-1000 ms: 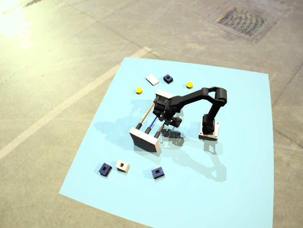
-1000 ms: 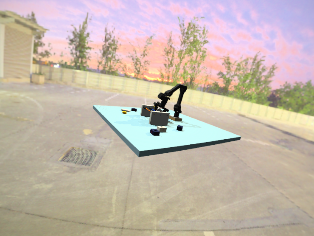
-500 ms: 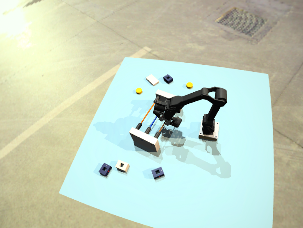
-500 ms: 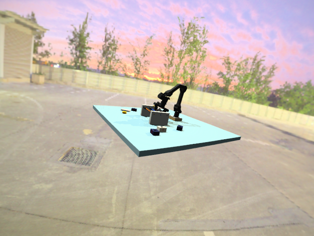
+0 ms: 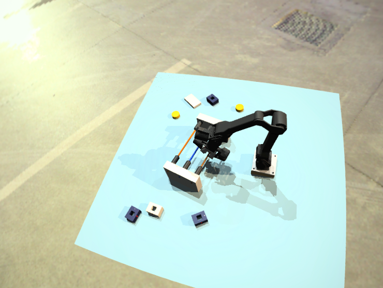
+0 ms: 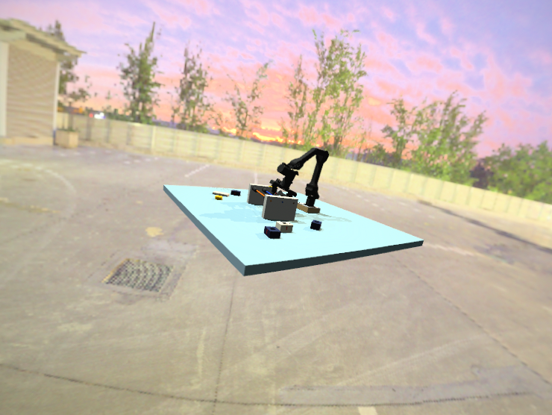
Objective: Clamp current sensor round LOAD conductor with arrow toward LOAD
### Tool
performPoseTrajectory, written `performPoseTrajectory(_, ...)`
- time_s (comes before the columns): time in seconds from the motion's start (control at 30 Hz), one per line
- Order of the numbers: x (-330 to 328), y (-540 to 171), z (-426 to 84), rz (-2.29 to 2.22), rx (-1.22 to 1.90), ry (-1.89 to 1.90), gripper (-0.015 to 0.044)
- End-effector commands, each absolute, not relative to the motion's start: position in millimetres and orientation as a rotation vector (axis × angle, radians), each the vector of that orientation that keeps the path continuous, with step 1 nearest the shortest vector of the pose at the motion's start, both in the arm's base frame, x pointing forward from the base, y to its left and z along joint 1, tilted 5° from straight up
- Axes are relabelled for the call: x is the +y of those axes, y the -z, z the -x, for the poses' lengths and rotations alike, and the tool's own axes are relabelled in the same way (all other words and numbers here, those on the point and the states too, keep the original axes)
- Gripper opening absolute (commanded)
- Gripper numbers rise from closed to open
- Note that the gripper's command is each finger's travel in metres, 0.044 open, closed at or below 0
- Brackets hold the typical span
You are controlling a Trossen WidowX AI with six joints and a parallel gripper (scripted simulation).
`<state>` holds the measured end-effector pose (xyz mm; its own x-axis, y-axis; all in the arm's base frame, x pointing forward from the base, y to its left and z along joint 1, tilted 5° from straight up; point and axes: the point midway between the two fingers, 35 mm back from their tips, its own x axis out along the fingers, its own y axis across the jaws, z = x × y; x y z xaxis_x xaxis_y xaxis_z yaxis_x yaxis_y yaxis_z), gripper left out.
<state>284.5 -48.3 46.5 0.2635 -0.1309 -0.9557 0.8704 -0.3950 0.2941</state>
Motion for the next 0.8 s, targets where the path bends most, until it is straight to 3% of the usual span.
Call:
performPoseTrajectory(0.0, -47.8, -46.3, -283.7, -1.573, 0.711, 1.312, 0.0)
performPoseTrajectory(0.77, -49.8, -60.6, -283.2, -1.504, 0.985, 1.555, 0.0)
